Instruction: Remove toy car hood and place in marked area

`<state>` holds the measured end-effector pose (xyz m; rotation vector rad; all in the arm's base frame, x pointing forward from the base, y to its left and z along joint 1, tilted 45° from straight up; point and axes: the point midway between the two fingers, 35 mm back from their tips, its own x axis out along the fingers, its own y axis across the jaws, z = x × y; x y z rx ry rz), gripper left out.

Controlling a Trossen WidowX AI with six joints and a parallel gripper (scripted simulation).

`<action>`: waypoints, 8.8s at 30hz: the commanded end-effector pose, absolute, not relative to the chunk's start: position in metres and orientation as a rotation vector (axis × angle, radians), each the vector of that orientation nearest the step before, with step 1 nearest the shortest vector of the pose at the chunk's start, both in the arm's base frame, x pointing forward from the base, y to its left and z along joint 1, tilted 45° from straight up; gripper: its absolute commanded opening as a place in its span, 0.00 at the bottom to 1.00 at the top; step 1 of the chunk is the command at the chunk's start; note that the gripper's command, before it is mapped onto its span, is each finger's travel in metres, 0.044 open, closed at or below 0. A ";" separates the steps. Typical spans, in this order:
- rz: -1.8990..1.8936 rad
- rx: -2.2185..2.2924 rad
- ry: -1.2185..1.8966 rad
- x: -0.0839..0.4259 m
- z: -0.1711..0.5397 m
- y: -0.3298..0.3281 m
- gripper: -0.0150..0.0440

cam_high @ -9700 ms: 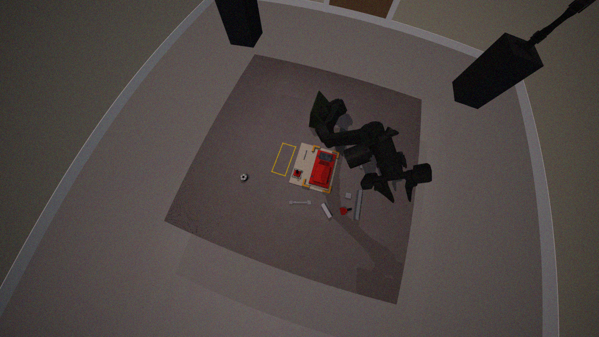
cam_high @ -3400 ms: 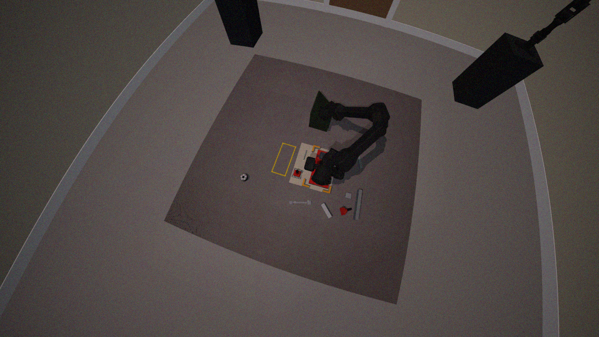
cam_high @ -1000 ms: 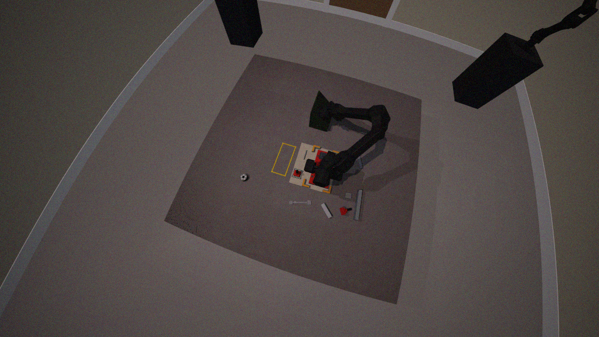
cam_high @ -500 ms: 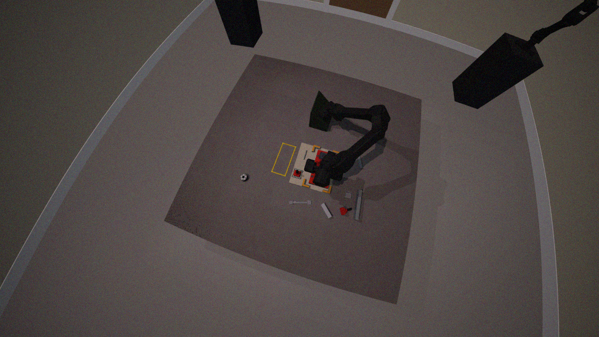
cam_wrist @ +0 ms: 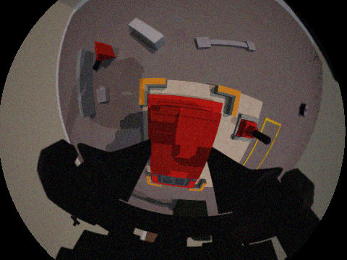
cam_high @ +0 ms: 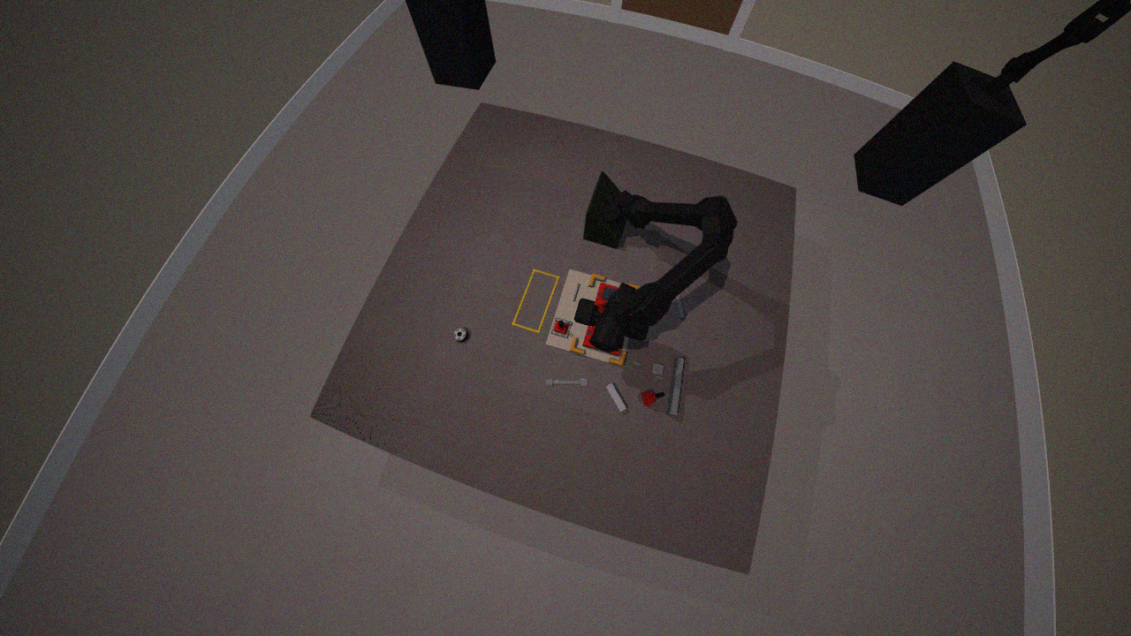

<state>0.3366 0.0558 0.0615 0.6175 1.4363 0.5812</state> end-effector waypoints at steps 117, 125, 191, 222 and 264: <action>0.569 0.604 1.436 0.298 -0.068 -0.136 0.25; 0.569 0.604 1.436 0.298 -0.073 -0.132 0.25; 0.572 0.606 1.435 0.299 -0.106 -0.099 0.25; 0.573 0.606 1.435 0.300 -0.116 -0.088 0.25; 0.576 0.604 1.433 0.296 -0.075 -0.129 1.00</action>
